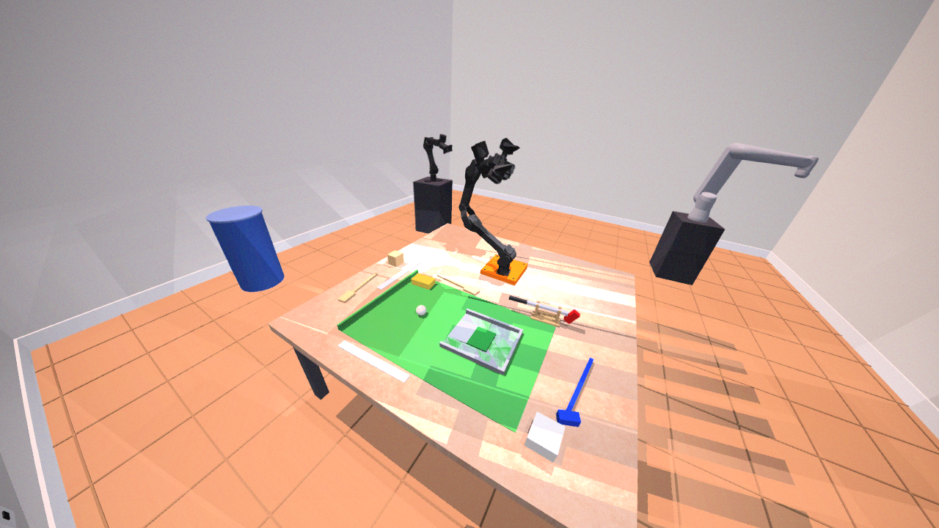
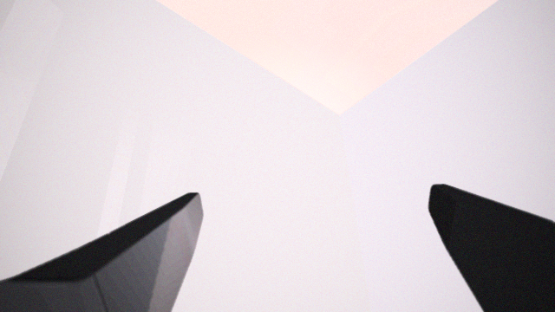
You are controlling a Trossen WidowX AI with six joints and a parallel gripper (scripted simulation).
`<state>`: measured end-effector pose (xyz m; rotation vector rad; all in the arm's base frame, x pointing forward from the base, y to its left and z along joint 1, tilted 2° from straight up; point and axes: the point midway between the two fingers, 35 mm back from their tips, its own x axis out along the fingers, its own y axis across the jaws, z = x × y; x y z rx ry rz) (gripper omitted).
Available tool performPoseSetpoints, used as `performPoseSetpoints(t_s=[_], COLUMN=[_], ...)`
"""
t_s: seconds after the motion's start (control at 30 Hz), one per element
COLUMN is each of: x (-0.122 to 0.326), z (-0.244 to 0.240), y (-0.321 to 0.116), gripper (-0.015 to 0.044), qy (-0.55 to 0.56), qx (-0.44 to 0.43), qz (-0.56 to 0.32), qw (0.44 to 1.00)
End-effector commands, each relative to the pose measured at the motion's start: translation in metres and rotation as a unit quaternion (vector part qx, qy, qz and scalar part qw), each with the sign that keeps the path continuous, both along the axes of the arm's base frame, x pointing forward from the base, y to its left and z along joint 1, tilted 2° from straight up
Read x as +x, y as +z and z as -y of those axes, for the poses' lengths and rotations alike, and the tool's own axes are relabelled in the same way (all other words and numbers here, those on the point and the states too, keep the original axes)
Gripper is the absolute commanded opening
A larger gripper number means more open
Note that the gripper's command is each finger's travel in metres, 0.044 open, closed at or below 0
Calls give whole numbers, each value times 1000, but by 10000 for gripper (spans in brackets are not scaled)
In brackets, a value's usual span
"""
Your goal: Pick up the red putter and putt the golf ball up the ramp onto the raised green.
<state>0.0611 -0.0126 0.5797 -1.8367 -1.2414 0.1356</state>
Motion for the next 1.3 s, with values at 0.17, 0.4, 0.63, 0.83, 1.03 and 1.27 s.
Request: performPoseSetpoints(t_s=[0.17, 0.4, 0.63, 0.83, 1.03, 1.27], x=[-1, 16, 58, 110, 159, 188], z=[-45, -110, -170, -204, -202, -165], y=[-14, -48, -109, -191, -282, -389], gripper=[440, 440, 440, 440, 440, 440], qy=[4, -10, -53, -110, -184, -273], qx=[-35, -89, -145, -186, -186, -135], qz=[-38, -127, -261, -415, -578, -749], qw=[999, 988, 953, 884, 773, 589])
